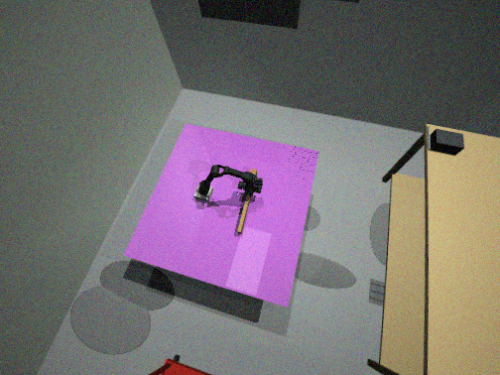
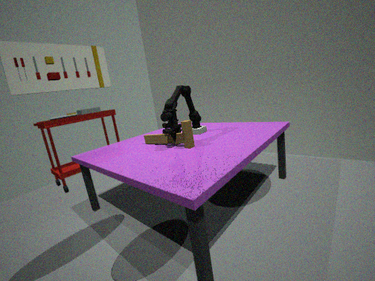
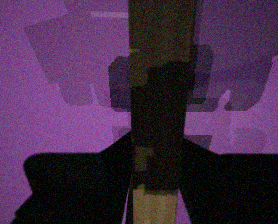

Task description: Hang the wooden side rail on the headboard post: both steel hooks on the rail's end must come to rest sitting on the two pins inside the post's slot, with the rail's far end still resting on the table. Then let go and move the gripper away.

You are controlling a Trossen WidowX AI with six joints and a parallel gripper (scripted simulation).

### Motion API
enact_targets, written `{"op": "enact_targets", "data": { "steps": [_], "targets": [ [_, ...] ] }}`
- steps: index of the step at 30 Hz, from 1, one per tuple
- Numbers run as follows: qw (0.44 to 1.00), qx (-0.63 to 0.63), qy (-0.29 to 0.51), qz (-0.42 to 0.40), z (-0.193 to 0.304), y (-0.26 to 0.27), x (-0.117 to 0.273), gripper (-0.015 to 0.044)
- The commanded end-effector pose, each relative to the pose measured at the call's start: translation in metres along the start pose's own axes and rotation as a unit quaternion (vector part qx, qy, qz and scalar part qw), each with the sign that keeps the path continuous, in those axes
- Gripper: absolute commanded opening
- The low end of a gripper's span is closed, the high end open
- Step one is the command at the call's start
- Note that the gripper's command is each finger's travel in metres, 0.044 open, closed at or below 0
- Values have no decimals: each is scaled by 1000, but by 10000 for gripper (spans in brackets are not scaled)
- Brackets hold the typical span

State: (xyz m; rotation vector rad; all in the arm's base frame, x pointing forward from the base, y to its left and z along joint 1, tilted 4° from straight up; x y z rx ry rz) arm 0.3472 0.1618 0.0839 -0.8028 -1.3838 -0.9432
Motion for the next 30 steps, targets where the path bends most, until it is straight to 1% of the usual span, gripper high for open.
{"op": "enact_targets", "data": {
  "steps": [1,30],
  "targets": [
    [1000,-2,1,-3,1,1,2,0],
    [1000,-2,1,-3,3,4,4,0]
  ]
}}
Point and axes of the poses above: the point midway between the two fingers, 35 mm back from their tips, its own x axis back along the fingers, its own y axis across the jaws, z = x × y, the point moved 3 cm from there along x, back along the fingers, and after that the axes turned 14 degrees about x, right-handed, at the moved point
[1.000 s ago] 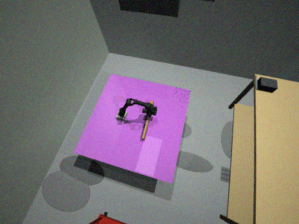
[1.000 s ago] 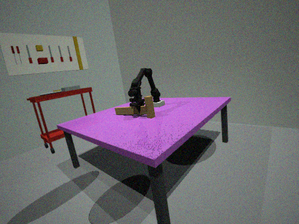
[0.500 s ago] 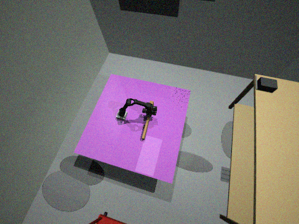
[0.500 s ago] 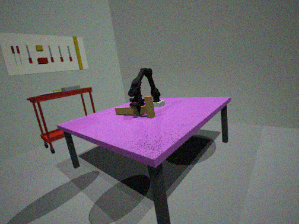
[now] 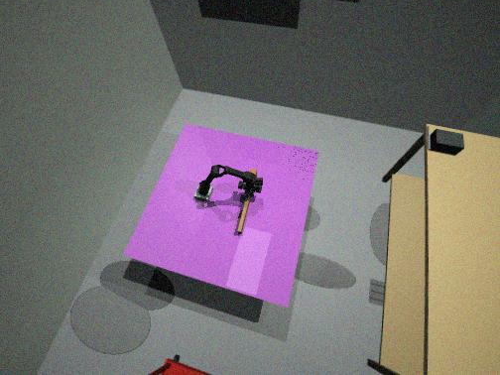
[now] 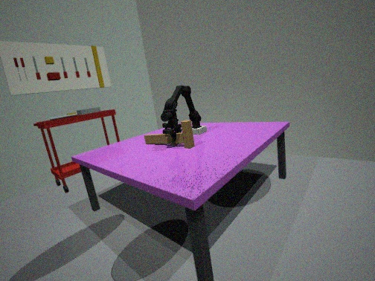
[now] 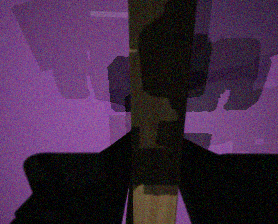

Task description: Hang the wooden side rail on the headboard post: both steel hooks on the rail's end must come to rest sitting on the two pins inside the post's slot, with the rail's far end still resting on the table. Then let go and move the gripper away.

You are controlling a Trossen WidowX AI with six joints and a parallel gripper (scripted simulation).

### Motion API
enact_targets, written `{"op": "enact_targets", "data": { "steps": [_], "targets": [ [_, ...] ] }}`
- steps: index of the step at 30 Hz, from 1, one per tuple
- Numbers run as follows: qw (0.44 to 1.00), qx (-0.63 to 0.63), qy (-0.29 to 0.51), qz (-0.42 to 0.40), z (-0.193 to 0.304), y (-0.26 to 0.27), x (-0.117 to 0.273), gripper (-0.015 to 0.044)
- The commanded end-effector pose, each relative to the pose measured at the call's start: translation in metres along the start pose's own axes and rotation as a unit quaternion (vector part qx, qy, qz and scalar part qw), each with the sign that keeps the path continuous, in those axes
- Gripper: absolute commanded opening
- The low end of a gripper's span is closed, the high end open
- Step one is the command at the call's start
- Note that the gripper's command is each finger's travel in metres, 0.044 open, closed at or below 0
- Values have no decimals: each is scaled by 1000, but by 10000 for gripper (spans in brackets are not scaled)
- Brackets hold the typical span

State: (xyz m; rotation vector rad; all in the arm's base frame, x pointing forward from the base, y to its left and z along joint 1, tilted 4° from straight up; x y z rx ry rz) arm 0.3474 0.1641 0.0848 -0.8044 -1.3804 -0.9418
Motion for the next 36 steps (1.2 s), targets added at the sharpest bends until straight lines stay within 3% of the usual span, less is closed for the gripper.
{"op": "enact_targets", "data": {
  "steps": [1,36],
  "targets": [
    [1000,-2,0,-4,1,3,3,0],
    [1000,-2,0,-4,5,2,2,0]
  ]
}}
Point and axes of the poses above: the point midway between the two fingers, 35 mm back from their tips, its own x axis back along the fingers, its own y axis across the jaws, z = x × y, the point moved 3 cm from there along x, back along the fingers, and after that the axes turned 14 degrees about x, right-handed, at the moved point
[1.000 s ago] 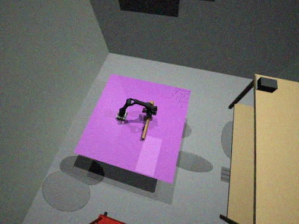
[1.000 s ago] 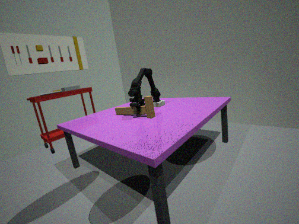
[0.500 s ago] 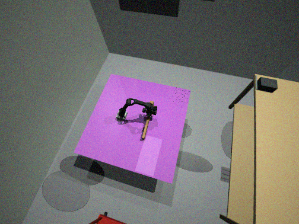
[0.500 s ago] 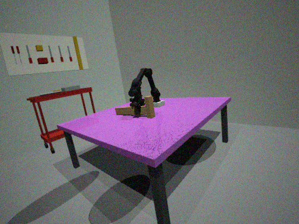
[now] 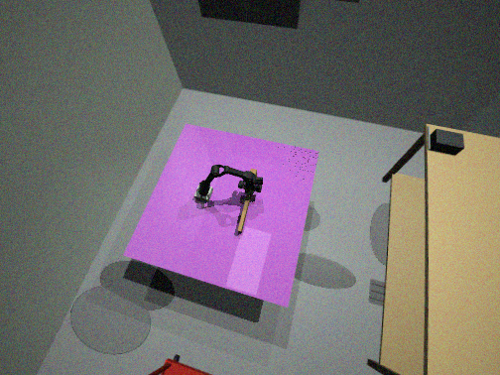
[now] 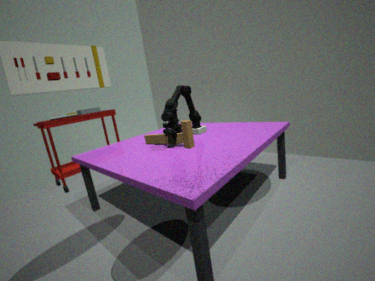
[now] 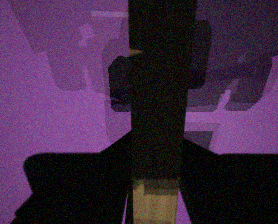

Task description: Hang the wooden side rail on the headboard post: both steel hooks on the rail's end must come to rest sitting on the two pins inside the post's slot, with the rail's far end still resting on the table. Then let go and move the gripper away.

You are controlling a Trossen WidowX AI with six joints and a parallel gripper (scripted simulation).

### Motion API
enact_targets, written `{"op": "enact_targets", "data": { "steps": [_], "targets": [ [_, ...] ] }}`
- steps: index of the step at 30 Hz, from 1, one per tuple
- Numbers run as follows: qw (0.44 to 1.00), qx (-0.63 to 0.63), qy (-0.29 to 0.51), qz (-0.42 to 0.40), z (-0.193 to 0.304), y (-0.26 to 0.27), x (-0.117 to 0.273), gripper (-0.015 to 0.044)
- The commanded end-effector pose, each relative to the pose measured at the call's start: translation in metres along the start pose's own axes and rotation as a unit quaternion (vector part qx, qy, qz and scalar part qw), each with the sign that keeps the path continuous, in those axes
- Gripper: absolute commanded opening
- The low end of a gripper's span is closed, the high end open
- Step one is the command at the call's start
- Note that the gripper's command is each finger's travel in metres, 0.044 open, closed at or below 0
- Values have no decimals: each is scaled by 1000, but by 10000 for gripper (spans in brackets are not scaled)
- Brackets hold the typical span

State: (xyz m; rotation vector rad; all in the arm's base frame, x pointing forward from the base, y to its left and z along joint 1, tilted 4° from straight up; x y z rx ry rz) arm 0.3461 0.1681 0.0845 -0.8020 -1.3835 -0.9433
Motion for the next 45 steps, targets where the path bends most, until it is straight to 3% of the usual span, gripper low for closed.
{"op": "enact_targets", "data": {
  "steps": [1,45],
  "targets": [
    [1000,-2,1,-3,1,1,2,0],
    [1000,-2,1,-3,5,2,2,0]
  ]
}}
Point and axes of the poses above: the point midway between the two fingers, 35 mm back from their tips, its own x axis back along the fingers, its own y axis across the jaws, z = x × y, the point moved 3 cm from there along x, back along the fingers, and after that the axes turned 14 degrees about x, right-handed, at the moved point
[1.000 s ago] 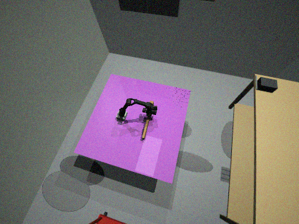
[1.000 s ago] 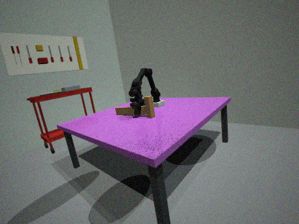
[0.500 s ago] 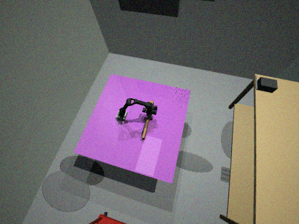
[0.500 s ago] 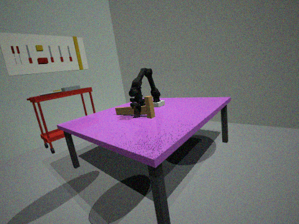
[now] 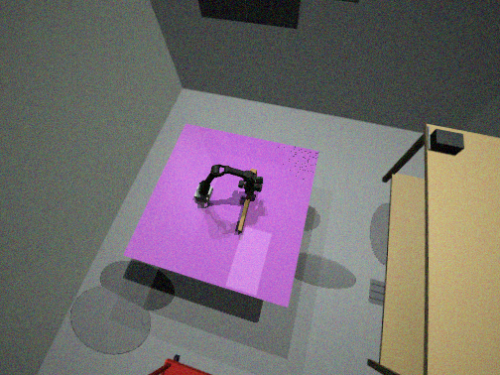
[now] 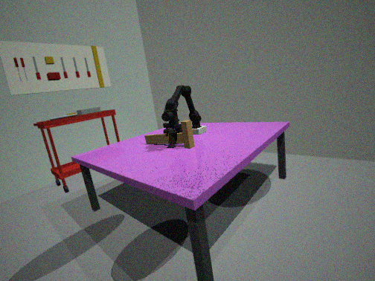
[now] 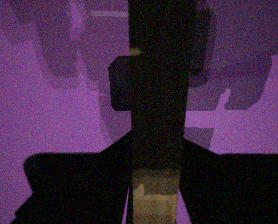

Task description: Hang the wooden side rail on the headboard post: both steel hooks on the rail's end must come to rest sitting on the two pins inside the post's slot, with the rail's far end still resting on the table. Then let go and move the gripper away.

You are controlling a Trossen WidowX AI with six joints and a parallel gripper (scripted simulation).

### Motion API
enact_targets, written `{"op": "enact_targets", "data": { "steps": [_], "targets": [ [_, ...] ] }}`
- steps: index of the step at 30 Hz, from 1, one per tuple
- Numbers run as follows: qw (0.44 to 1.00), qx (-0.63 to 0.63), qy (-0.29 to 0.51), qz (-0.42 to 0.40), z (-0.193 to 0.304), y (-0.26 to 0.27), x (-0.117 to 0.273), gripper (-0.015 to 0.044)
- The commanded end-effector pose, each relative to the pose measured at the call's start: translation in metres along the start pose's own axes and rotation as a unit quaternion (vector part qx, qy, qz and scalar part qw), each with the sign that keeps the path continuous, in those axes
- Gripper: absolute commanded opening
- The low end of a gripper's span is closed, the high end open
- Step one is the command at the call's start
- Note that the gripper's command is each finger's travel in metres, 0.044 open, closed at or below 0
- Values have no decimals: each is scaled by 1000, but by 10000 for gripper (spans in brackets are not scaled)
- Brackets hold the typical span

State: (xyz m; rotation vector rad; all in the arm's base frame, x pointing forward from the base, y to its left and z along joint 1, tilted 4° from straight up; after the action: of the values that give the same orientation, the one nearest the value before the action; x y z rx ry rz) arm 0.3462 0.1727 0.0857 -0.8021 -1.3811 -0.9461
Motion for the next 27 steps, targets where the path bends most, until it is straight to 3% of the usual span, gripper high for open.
{"op": "enact_targets", "data": {
  "steps": [1,27],
  "targets": [
    [1000,-1,0,-2,1,0,1,0],
    [1000,-1,0,-2,3,2,2,0]
  ]
}}
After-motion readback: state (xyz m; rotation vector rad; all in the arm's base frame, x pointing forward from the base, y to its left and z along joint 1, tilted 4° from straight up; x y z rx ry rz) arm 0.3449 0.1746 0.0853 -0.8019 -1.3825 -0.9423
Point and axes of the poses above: the point midway between the two fingers, 35 mm back from their tips, its own x axis back along the fingers, its own y axis across the jaws, z = x × y, the point moved 3 cm from there along x, back along the fingers, and after that the axes turned 14 degrees about x, right-handed, at the moved point
